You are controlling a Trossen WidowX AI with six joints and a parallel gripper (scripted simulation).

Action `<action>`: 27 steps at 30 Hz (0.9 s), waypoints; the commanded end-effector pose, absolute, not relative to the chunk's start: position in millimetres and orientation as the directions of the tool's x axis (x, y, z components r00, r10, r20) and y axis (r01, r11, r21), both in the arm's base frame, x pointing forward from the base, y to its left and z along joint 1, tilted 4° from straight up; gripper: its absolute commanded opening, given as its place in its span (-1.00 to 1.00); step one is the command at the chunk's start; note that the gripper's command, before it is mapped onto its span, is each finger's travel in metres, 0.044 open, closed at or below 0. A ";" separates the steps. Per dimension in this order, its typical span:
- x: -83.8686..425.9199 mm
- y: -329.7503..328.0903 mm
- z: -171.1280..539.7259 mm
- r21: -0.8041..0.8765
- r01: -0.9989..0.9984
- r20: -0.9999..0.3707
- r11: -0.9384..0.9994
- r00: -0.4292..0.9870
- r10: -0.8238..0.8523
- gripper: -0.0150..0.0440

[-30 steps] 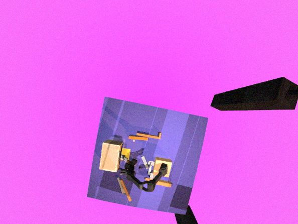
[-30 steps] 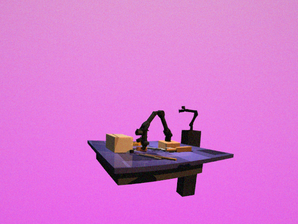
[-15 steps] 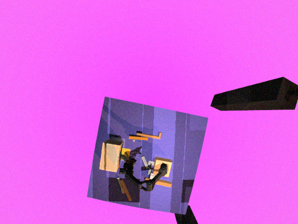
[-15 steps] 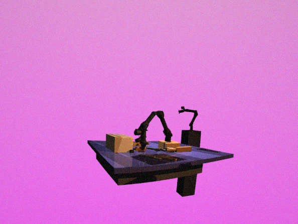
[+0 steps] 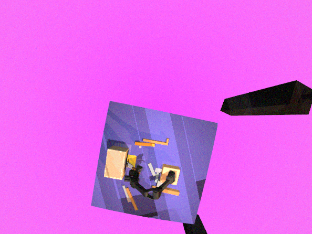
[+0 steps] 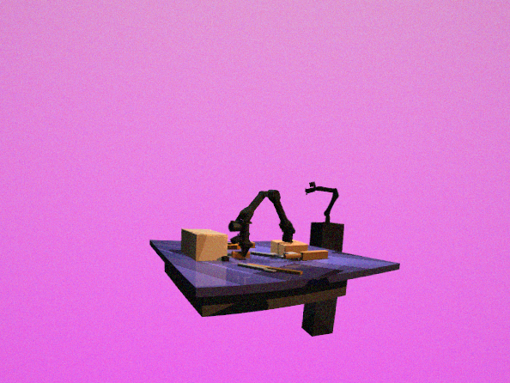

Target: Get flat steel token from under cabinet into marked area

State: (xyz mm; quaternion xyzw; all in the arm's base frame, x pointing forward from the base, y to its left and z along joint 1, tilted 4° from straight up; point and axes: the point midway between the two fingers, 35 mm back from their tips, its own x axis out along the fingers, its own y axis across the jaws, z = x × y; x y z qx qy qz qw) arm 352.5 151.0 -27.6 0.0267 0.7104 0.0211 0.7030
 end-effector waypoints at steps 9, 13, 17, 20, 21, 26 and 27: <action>365.7 150.4 -27.3 0.073 0.007 -0.997 0.997 0.024 0.073 -0.49; 366.4 150.4 -27.3 0.073 0.007 -0.997 0.997 0.024 0.073 -0.49; 367.5 150.5 -27.3 0.073 0.007 -0.997 0.997 0.024 0.073 -0.49; 367.2 150.6 -27.3 0.073 0.007 -0.997 0.997 0.024 0.073 -0.49; 367.1 150.6 -27.3 0.073 0.007 -0.997 0.997 0.024 0.073 -0.49; 365.0 150.8 -27.8 0.073 0.007 -0.997 0.997 0.024 0.073 -0.49; 364.6 150.8 -27.8 0.073 0.007 -0.997 0.997 0.024 0.073 -0.49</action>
